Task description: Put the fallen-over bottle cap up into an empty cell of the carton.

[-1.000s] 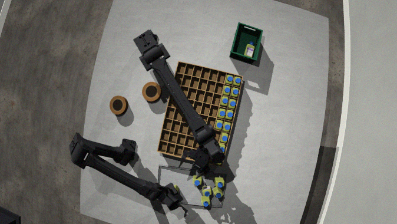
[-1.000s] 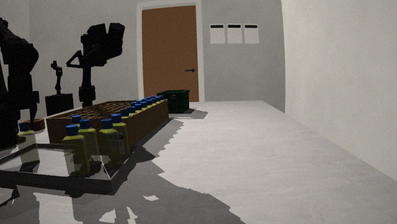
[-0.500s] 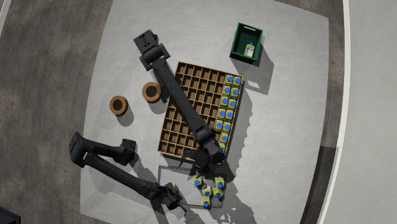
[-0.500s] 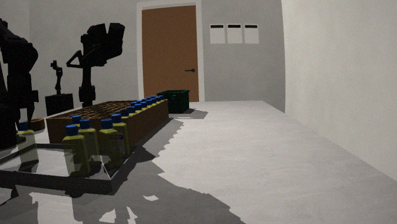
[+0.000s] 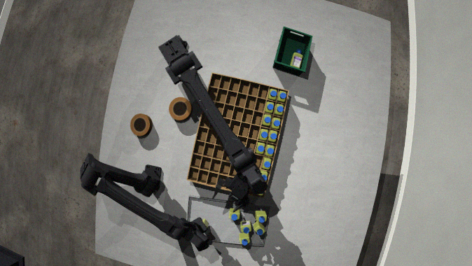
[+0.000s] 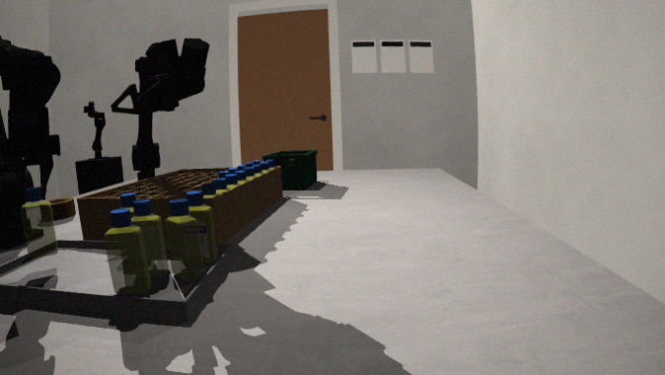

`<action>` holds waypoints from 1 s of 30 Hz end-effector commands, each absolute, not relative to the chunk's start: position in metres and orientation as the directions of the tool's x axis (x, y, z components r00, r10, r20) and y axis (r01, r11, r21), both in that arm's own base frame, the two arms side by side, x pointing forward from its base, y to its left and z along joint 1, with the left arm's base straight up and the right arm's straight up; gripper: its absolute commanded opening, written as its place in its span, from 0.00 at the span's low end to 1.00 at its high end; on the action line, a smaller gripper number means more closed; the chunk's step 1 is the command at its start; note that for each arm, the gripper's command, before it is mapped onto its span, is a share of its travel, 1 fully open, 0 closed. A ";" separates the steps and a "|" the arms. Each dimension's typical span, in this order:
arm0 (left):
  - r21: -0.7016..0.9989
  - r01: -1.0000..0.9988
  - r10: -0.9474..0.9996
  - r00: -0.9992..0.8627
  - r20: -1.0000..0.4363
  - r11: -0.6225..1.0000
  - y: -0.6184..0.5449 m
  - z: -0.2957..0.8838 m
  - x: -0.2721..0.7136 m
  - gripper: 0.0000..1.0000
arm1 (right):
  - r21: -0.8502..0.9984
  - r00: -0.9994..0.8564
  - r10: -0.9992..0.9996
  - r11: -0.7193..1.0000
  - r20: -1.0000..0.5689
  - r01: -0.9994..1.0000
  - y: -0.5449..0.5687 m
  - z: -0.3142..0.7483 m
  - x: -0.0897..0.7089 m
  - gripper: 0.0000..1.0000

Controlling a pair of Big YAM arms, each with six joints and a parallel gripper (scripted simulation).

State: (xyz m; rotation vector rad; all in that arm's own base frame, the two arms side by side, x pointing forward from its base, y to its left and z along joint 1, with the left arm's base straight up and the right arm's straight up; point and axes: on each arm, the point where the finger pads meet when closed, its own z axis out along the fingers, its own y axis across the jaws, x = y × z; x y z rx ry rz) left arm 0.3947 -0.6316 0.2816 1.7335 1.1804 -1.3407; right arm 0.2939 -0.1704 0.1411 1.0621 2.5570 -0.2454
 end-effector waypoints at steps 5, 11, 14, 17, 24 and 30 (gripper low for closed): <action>0.044 0.917 0.206 0.136 -0.969 -0.396 -0.636 0.328 0.401 1.00 | 0.006 -0.620 0.628 0.705 -0.470 0.709 -0.182 0.187 0.318 0.21; 0.044 0.917 0.206 0.136 -0.969 -0.396 -0.636 0.328 0.401 1.00 | 0.019 -0.604 0.620 0.705 -0.501 0.709 -0.183 0.221 0.322 0.21; 0.044 0.917 0.206 0.136 -0.969 -0.396 -0.636 0.328 0.401 1.00 | 0.014 -0.610 0.622 0.705 -0.491 0.709 -0.181 0.222 0.316 0.21; 0.044 0.917 0.206 0.136 -0.969 -0.396 -0.636 0.328 0.401 1.00 | 0.014 -0.610 0.623 0.705 -0.489 0.709 -0.180 0.223 0.315 0.21; -0.031 0.943 0.268 0.063 -0.961 -0.330 -0.593 0.342 0.397 1.00 | 0.012 -0.617 0.612 0.714 -0.495 0.700 -0.178 0.267 0.316 0.21; -0.070 0.971 0.319 0.007 -0.948 -0.230 -0.535 0.376 0.388 1.00 | 0.023 -0.649 0.596 0.744 -0.473 0.667 -0.134 0.278 0.302 0.21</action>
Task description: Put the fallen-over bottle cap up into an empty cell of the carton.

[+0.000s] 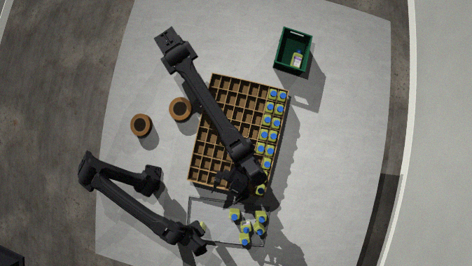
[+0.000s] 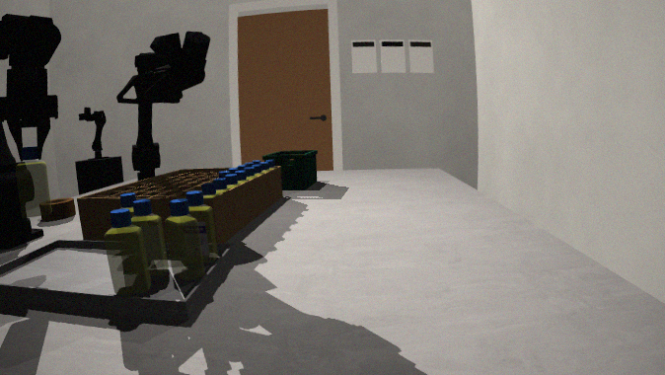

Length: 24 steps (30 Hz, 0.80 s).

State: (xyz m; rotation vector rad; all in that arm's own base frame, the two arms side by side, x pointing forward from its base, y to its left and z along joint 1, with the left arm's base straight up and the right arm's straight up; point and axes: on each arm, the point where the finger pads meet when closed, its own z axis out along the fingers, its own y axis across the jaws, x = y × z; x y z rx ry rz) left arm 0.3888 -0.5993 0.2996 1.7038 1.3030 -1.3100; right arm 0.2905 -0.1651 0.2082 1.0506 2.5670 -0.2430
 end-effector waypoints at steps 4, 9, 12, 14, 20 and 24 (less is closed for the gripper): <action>-0.077 0.981 0.335 -0.012 -0.942 -0.181 -0.506 0.393 0.381 1.00 | 0.027 -0.672 0.572 0.770 -0.470 0.637 -0.111 0.278 0.297 0.21; -0.061 0.993 0.344 -0.021 -0.939 -0.105 -0.456 0.425 0.366 1.00 | 0.034 -0.706 0.533 0.809 -0.466 0.587 -0.075 0.278 0.289 0.21; -0.056 0.997 0.353 -0.032 -0.935 -0.058 -0.421 0.439 0.350 1.00 | 0.037 -0.729 0.503 0.833 -0.463 0.551 -0.050 0.277 0.283 0.21; -0.054 0.998 0.359 -0.041 -0.932 -0.027 -0.399 0.446 0.339 1.00 | 0.037 -0.743 0.485 0.847 -0.460 0.530 -0.036 0.276 0.280 0.21; -0.024 0.998 0.377 -0.041 -0.925 0.049 -0.338 0.455 0.297 1.00 | 0.046 -0.777 0.426 0.887 -0.463 0.459 0.004 0.281 0.274 0.21; -0.016 0.998 0.385 -0.041 -0.922 0.069 -0.320 0.453 0.279 1.00 | 0.057 -0.785 0.404 0.901 -0.470 0.429 0.025 0.288 0.271 0.21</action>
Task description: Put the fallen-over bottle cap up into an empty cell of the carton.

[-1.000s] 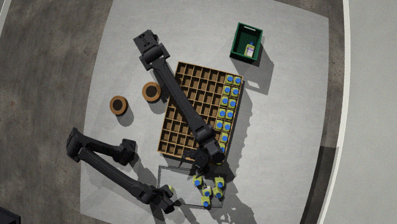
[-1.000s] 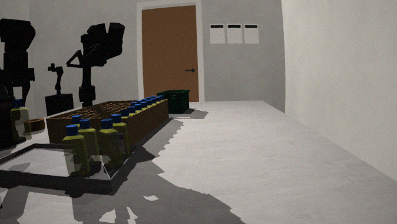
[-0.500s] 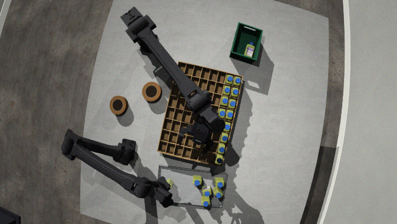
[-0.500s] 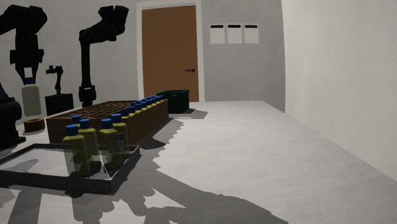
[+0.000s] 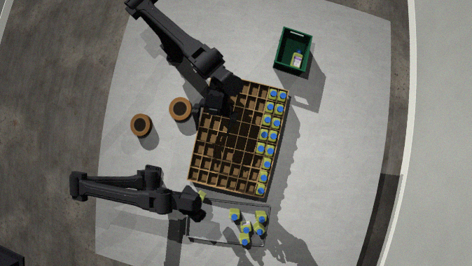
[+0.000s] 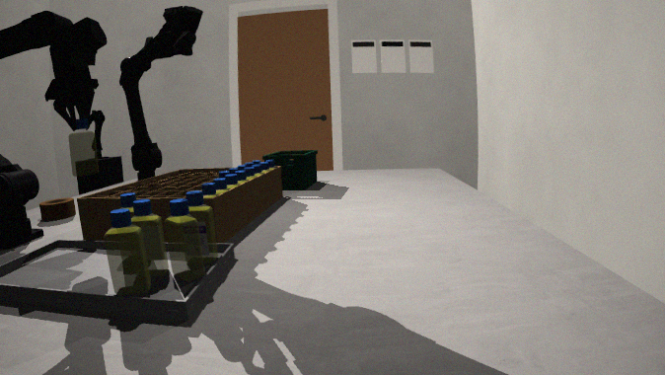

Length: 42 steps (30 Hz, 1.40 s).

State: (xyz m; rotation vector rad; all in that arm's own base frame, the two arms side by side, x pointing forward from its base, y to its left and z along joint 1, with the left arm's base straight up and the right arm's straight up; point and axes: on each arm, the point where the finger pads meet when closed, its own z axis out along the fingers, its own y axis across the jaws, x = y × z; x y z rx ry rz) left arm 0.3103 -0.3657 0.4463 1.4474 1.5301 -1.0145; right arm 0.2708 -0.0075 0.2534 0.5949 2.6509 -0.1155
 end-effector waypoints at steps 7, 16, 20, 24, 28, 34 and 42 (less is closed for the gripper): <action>0.007 0.993 0.409 -0.041 -0.912 0.115 -0.277 0.437 0.229 1.00 | 0.043 -0.833 0.323 0.939 -0.449 0.341 0.074 0.280 0.263 0.21; 0.018 0.991 0.417 -0.041 -0.908 0.136 -0.259 0.428 0.207 1.00 | 0.043 -0.867 0.224 0.973 -0.446 0.229 0.134 0.281 0.249 0.21; 0.009 0.990 0.423 -0.051 -0.905 0.139 -0.260 0.425 0.211 1.00 | 0.050 -0.877 0.153 0.988 -0.455 0.147 0.178 0.281 0.240 0.21; 0.012 0.990 0.422 -0.048 -0.905 0.139 -0.261 0.428 0.211 1.00 | 0.031 -0.890 0.096 0.995 -0.447 0.092 0.199 0.261 0.232 0.21; 0.010 0.991 0.420 -0.048 -0.906 0.135 -0.262 0.429 0.210 1.00 | 0.027 -0.892 0.074 0.997 -0.447 0.069 0.208 0.251 0.230 0.21; 0.011 0.991 0.418 -0.047 -0.907 0.135 -0.262 0.430 0.210 1.00 | 0.021 -0.892 0.069 0.998 -0.447 0.067 0.207 0.241 0.232 0.21; 0.011 0.991 0.418 -0.047 -0.907 0.135 -0.262 0.430 0.210 1.00 | -0.003 -0.900 0.059 0.998 -0.433 0.067 0.201 0.210 0.228 0.21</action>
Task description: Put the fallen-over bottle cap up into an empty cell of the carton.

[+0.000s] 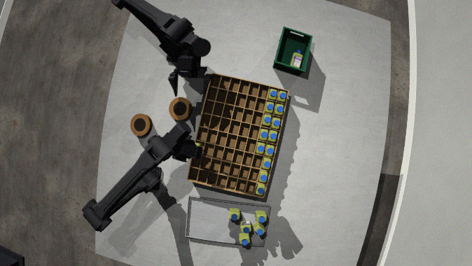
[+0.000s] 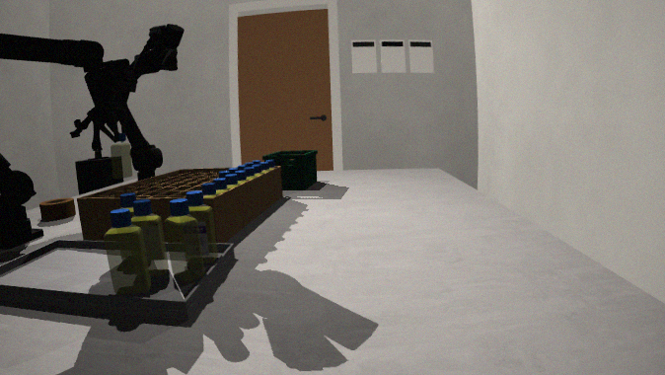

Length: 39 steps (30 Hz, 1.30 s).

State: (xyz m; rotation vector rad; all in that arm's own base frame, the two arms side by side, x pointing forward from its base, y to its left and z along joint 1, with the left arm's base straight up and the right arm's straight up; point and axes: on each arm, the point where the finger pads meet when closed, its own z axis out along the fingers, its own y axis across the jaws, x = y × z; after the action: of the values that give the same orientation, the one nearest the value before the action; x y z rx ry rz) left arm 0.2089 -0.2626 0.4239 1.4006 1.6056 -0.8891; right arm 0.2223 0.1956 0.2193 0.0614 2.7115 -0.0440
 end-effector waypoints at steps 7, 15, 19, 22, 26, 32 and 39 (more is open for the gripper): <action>0.011 0.991 0.418 -0.047 -0.907 0.135 -0.262 0.430 0.210 1.00 | 0.019 -0.893 0.068 0.998 -0.446 0.067 0.206 0.221 0.232 0.21; 0.019 0.991 0.411 -0.038 -0.911 0.132 -0.264 0.435 0.210 1.00 | 0.034 -0.887 0.082 0.997 -0.454 0.075 0.211 0.236 0.239 0.21; 0.019 0.991 0.411 -0.038 -0.911 0.132 -0.264 0.435 0.210 1.00 | 0.034 -0.887 0.085 0.996 -0.453 0.078 0.211 0.238 0.241 0.21; 0.019 0.991 0.411 -0.038 -0.911 0.132 -0.264 0.435 0.210 1.00 | 0.034 -0.887 0.084 0.996 -0.453 0.077 0.212 0.238 0.241 0.21; 0.019 0.991 0.411 -0.038 -0.911 0.132 -0.264 0.435 0.210 1.00 | 0.034 -0.888 0.079 0.997 -0.453 0.072 0.213 0.238 0.240 0.21; 0.019 0.991 0.411 -0.038 -0.911 0.132 -0.264 0.435 0.210 1.00 | 0.077 -0.877 0.112 0.993 -0.468 0.086 0.212 0.225 0.238 0.21; 0.019 0.991 0.411 -0.038 -0.911 0.132 -0.264 0.435 0.210 1.00 | 0.080 -0.876 0.113 0.993 -0.469 0.086 0.211 0.226 0.238 0.21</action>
State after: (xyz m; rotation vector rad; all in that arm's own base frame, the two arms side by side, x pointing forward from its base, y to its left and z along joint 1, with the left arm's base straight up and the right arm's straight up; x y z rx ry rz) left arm 0.2089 -0.2626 0.4239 1.4006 1.6056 -0.8891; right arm 0.2281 0.2023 0.2035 0.0903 2.6976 -0.0150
